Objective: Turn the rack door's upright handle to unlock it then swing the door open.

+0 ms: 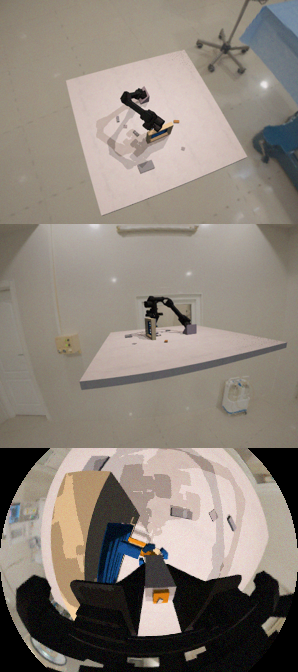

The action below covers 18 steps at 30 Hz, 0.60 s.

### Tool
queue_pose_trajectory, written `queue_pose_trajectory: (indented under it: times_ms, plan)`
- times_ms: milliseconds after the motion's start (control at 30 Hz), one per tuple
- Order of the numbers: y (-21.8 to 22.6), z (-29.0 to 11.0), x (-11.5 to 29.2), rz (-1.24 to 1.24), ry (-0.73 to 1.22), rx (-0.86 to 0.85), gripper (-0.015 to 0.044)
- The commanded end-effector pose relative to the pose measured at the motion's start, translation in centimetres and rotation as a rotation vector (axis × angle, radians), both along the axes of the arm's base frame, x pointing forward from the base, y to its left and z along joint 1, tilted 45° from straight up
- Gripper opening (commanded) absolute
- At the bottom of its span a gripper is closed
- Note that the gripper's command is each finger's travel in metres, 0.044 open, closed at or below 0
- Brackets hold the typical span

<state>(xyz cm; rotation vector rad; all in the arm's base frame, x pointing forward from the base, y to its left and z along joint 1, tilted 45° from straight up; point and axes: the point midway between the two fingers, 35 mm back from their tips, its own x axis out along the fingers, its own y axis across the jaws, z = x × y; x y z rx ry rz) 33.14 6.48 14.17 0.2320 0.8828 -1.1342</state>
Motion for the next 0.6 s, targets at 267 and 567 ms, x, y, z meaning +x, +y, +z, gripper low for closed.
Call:
queue_pose_trajectory:
  times_ms: [267, 567]
  plan:
    - [-0.03, -0.05, -0.01, -0.405, -0.39, 0.077, 0.0015]
    - [-0.03, -0.05, -0.01, -0.527, -0.508, 0.1, 0.0015]
